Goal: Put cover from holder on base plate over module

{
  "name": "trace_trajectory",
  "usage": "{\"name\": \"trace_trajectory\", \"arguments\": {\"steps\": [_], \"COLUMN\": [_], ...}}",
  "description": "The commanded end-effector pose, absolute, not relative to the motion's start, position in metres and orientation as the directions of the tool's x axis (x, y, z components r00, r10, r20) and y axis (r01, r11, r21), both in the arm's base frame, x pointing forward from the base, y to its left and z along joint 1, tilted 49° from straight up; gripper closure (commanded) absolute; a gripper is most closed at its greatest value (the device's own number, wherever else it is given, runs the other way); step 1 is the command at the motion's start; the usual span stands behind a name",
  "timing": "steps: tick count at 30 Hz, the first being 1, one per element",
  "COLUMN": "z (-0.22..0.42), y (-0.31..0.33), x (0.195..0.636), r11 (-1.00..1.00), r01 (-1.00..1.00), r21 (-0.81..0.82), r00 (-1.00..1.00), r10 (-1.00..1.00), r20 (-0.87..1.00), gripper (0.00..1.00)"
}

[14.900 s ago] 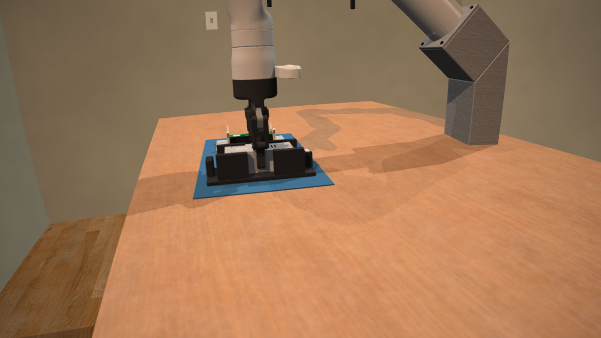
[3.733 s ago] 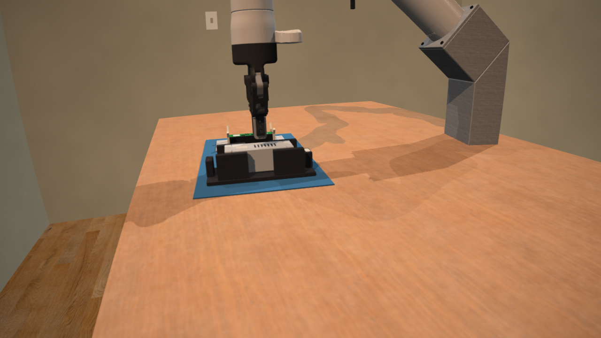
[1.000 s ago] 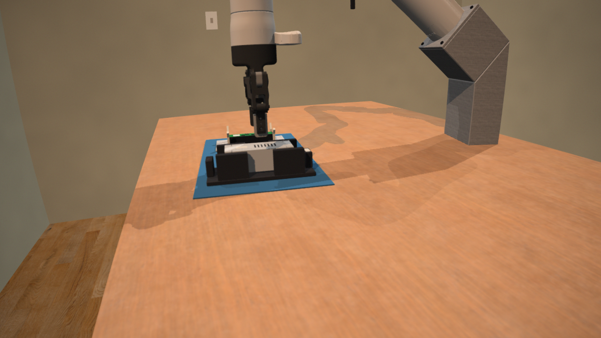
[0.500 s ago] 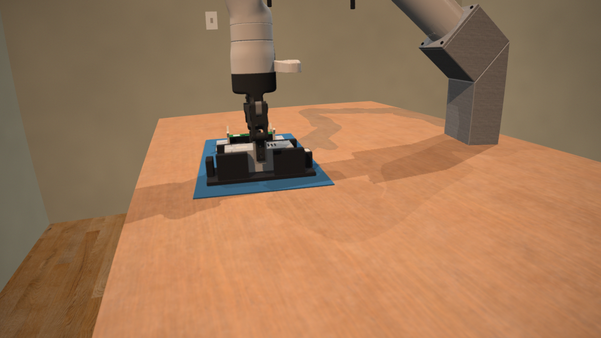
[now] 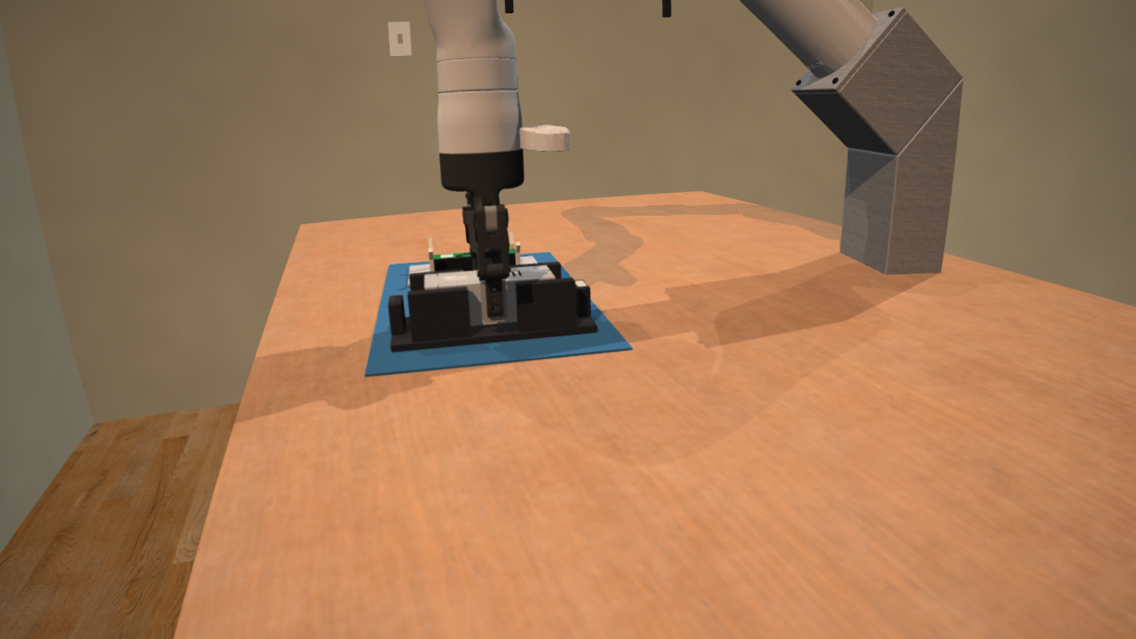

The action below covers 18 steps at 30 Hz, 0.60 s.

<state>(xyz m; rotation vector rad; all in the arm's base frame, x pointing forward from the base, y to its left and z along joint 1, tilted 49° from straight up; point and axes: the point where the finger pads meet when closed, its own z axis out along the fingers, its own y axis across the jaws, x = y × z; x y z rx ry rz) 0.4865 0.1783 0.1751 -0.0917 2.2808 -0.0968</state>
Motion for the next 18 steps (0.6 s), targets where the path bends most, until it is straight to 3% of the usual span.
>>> {"name": "trace_trajectory", "arguments": {"steps": [1,18], "z": [0.1744,0.1757], "y": [0.1777,0.1779], "x": [0.4866,0.4853], "r11": [0.994,0.994], "r01": [-0.033,-0.033], "r21": [-0.102,-0.102], "r00": [-0.653,-0.653], "r10": [-0.099,-0.099], "r20": [-0.751,-0.751], "gripper": [0.00,0.00]}}
